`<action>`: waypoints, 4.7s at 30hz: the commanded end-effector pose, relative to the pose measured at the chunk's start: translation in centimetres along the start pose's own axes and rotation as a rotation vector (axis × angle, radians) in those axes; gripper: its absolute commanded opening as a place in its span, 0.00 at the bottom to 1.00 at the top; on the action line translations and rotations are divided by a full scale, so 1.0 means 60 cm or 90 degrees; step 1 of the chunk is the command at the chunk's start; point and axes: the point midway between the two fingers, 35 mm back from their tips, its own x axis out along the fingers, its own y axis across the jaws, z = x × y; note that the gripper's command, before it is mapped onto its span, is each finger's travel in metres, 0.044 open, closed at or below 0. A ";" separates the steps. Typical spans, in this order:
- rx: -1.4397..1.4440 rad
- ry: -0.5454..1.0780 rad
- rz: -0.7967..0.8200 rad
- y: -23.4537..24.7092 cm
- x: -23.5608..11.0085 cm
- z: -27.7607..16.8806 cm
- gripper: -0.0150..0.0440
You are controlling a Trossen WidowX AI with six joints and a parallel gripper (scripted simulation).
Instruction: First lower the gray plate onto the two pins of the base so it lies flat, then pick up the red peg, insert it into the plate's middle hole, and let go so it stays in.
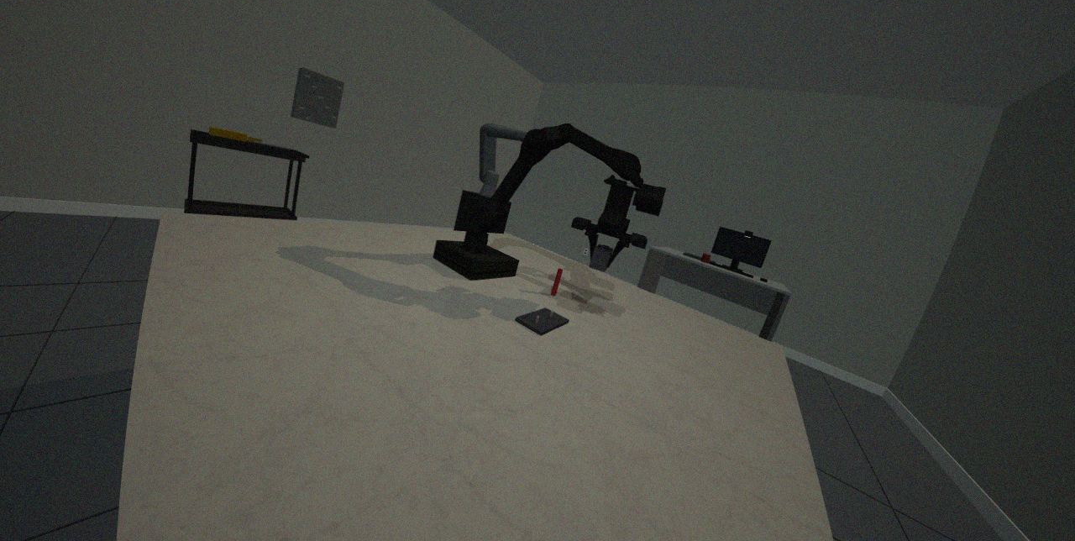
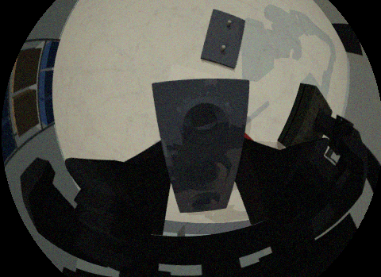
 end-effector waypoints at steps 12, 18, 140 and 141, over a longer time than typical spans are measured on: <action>0.043 0.000 -0.001 -0.014 0.028 0.063 0.25; 0.061 -0.001 -0.001 -0.023 0.043 0.091 0.25; 0.176 -0.008 -0.003 -0.115 0.013 0.249 1.00; 0.176 -0.007 -0.004 -0.117 -0.001 0.248 1.00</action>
